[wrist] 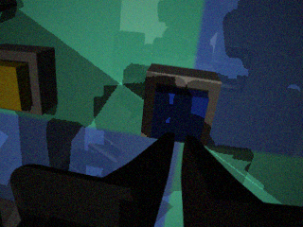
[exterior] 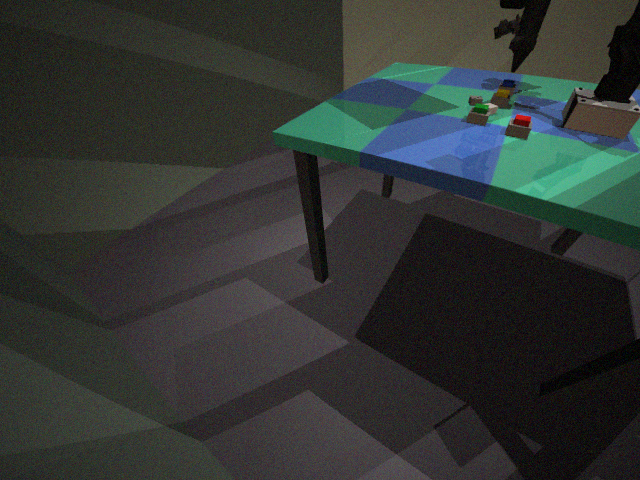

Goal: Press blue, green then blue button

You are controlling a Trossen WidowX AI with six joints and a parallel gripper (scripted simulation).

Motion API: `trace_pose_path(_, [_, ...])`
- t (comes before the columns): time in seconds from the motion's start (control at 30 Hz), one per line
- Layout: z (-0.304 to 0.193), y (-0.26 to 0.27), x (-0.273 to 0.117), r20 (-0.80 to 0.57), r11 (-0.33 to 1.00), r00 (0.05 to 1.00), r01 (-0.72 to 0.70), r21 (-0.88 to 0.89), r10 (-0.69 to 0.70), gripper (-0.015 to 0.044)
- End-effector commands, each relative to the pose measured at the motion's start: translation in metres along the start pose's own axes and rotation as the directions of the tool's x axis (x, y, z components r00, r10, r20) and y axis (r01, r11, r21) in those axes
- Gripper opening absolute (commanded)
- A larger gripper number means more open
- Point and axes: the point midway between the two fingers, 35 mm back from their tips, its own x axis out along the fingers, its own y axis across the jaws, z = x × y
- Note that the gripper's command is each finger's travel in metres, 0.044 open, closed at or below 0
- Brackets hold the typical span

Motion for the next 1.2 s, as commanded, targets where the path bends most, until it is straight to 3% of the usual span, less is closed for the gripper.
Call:
trace_pose_path(0.0, [0.0, 0.001, 0.001, 0.001, 1.0, 1.0, -0.003, -0.006, 0.003, 0.002])
trace_pose_path(1.17, [0.0, 0.001, 0.033, 0.001, 1.0, 1.0, -0.003, -0.006, 0.003, 0.002])
